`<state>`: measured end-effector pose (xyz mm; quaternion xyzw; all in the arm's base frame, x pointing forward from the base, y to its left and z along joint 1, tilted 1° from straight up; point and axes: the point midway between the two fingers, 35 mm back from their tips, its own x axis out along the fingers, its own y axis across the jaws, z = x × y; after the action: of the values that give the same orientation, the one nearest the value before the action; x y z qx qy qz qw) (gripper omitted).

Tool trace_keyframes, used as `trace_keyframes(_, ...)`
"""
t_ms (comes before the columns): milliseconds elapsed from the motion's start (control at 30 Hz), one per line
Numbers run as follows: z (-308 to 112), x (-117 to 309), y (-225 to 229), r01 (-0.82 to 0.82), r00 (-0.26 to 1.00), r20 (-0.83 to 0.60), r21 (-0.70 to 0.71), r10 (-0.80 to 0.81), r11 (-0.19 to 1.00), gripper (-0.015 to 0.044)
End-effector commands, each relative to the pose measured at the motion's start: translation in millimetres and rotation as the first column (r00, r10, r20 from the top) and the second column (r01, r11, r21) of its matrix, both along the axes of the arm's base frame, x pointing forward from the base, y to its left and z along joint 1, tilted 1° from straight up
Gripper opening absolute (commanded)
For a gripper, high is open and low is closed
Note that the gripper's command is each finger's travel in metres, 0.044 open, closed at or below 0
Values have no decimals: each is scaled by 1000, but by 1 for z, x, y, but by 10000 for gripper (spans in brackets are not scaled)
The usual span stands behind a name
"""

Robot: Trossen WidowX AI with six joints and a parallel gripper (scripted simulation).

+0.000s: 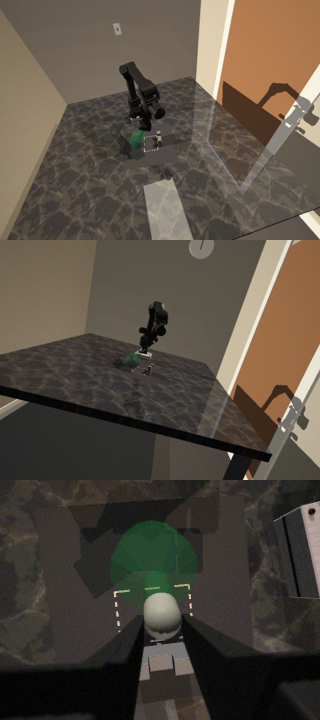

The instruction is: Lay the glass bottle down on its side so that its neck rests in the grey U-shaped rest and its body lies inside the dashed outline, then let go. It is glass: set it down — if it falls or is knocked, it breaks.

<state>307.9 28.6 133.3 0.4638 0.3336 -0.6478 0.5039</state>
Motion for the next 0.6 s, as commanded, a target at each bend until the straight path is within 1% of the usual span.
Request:
trace_keyframes(0, -2, 2, 9, -2, 1000, 2, 11, 2, 1000, 102)
trace_keyframes(567, -6, 5, 23, 3, 1000, -3, -29, -3, 1000, 102)
